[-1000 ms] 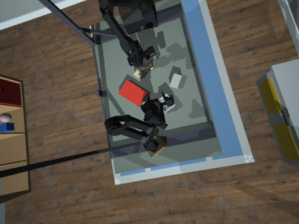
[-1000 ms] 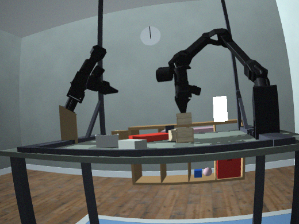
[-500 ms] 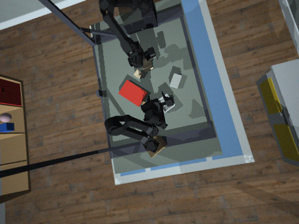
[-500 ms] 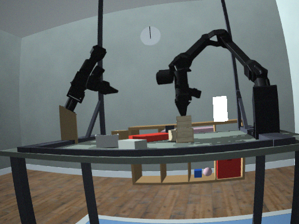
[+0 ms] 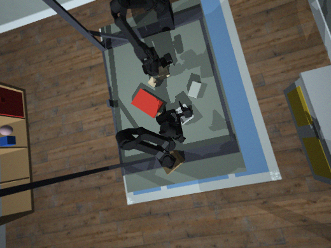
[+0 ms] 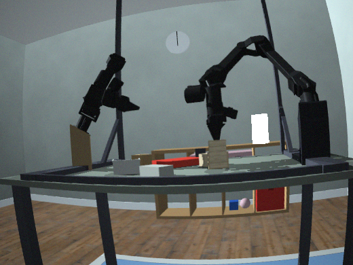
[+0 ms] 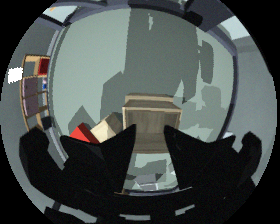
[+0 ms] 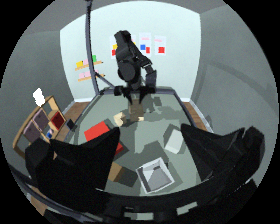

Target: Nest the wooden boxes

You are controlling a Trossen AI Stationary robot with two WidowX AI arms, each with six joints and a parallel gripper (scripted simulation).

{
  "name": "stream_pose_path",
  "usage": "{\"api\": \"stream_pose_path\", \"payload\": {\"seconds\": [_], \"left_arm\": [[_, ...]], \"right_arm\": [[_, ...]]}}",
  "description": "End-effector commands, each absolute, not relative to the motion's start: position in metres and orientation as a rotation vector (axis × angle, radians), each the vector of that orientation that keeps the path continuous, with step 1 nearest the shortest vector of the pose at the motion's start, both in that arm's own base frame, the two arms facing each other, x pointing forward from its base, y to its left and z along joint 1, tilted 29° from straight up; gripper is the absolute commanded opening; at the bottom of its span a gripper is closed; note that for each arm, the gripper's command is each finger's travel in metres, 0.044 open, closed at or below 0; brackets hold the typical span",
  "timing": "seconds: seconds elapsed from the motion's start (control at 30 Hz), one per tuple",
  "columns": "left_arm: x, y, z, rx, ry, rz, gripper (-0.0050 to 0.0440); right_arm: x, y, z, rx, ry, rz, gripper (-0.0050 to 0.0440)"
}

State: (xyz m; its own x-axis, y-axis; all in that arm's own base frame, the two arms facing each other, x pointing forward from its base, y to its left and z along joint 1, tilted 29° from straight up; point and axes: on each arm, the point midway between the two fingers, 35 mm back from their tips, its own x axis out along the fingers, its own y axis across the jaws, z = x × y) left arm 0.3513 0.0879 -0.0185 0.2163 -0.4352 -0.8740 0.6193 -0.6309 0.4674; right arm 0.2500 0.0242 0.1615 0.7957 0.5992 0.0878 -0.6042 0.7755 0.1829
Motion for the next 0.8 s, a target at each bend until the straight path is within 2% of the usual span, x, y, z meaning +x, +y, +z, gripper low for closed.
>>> {"api": "stream_pose_path", "payload": {"seconds": [0.0, 0.77], "left_arm": [[0.354, 0.085, -0.021, 1.643, 0.175, -1.549, 0.0250], [0.362, 0.073, -0.046, 1.646, 0.174, -1.547, 0.0250]], "right_arm": [[0.249, 0.024, 0.164, 0.199, -0.034, 0.654, 0.0400], [0.249, 0.024, 0.164, 0.199, -0.034, 0.654, 0.0400]]}}
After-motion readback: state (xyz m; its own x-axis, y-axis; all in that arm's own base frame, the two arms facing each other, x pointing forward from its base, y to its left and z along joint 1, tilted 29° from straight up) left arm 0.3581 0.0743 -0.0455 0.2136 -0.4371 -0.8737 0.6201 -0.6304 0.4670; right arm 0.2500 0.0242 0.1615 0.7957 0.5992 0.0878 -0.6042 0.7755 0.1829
